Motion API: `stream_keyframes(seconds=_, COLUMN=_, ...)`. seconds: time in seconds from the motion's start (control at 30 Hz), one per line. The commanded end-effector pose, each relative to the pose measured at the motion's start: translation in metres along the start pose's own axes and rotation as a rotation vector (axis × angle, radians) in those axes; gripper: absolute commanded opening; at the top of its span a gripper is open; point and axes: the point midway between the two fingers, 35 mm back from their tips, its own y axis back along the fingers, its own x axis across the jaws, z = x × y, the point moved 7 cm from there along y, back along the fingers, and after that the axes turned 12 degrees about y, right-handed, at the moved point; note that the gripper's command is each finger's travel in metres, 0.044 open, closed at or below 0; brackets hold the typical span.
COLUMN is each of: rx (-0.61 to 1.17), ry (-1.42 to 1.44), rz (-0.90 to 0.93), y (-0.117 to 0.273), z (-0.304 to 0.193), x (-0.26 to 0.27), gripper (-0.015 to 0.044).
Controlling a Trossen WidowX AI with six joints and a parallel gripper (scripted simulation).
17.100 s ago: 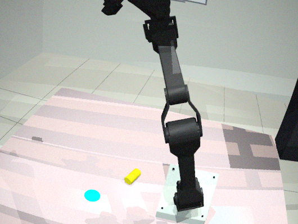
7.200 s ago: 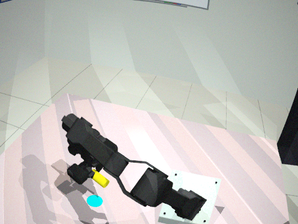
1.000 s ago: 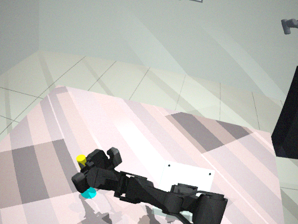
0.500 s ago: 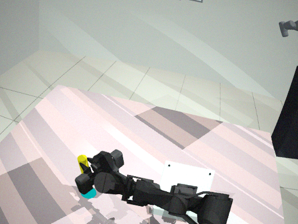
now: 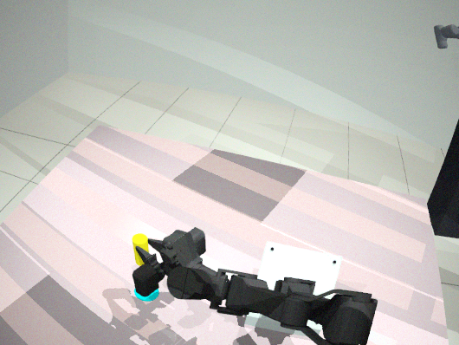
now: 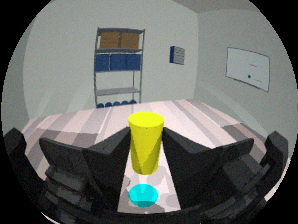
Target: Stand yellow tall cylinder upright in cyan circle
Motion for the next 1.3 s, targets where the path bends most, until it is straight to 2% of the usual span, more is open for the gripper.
stream_keyframes(seconds=0.0, rx=-0.011, ry=-0.009, rz=0.000, y=0.002, z=0.001, x=0.000, gripper=0.0105)
stream_keyframes(seconds=0.47, rx=-0.011, ry=-0.009, rz=0.000, y=0.001, z=-0.001, x=0.000, gripper=0.0105)
stream_keyframes(seconds=1.27, rx=-0.004, ry=-0.013, rz=-0.004, y=-0.010, z=-0.050, x=0.014, gripper=0.0105)
